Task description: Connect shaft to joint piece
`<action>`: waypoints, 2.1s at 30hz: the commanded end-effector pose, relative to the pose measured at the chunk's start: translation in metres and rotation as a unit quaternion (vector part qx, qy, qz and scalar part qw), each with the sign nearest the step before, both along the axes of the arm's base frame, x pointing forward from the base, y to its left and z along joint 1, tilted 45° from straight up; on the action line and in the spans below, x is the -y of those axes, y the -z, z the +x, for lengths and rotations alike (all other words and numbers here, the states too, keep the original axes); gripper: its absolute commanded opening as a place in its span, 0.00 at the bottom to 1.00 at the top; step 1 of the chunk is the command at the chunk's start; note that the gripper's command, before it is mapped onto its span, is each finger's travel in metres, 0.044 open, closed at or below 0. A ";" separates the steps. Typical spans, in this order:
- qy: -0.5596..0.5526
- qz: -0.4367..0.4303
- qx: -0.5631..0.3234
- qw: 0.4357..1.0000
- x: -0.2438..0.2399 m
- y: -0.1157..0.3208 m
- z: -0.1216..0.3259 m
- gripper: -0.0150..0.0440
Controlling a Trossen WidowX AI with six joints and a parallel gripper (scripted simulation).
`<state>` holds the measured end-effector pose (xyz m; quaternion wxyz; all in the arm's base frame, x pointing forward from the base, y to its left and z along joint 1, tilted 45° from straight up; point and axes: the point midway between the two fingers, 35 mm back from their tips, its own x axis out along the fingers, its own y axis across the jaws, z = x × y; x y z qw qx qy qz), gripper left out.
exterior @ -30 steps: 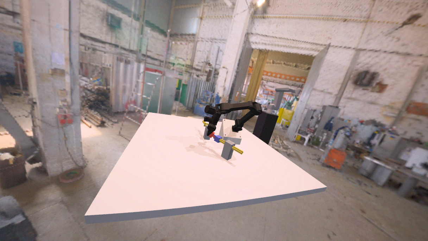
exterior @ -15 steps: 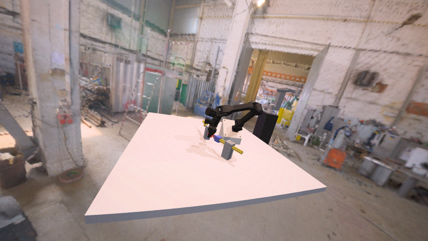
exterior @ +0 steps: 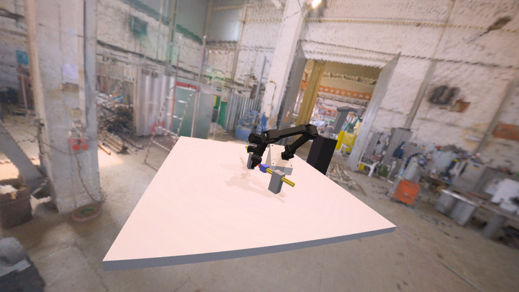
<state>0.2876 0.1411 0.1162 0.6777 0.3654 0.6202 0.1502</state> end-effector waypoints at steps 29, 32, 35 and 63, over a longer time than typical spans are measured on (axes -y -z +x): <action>0.003 -0.002 0.000 1.000 0.000 0.001 0.001 0.56; 0.003 -0.002 0.000 1.000 0.000 0.001 0.001 0.56; 0.003 -0.002 0.000 1.000 0.000 0.001 0.001 0.56; 0.003 -0.002 0.000 1.000 0.000 0.001 0.001 0.56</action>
